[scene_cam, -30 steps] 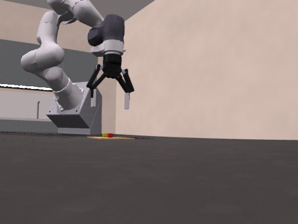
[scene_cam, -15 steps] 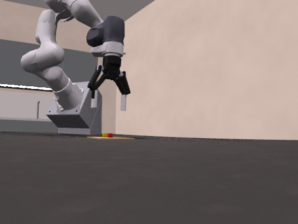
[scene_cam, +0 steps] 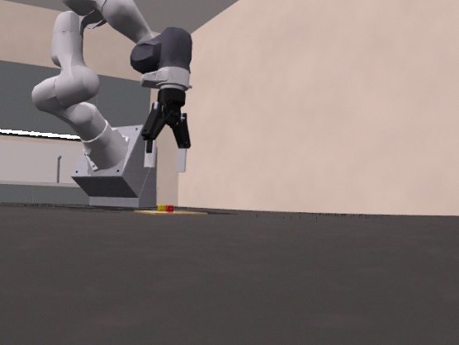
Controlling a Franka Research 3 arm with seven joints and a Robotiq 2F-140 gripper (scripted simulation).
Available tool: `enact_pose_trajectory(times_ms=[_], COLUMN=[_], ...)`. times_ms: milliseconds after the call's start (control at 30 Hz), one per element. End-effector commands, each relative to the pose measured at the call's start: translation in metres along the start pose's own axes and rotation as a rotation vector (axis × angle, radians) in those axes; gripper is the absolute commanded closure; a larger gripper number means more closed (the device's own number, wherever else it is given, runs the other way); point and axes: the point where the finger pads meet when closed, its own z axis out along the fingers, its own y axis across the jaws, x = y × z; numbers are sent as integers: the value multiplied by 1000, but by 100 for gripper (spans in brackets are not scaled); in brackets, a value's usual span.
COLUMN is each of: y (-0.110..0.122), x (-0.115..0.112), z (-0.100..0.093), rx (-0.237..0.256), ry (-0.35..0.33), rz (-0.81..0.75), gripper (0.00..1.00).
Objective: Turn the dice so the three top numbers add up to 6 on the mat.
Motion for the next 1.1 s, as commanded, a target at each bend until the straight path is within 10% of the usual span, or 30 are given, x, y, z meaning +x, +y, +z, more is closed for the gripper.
enact_pose_trajectory(times_ms=[0,1067], y=[1,22], x=[2,22], z=[0,8], rx=[2,6], ry=[-2,12], rz=[-174,-883], gripper=[0,0])
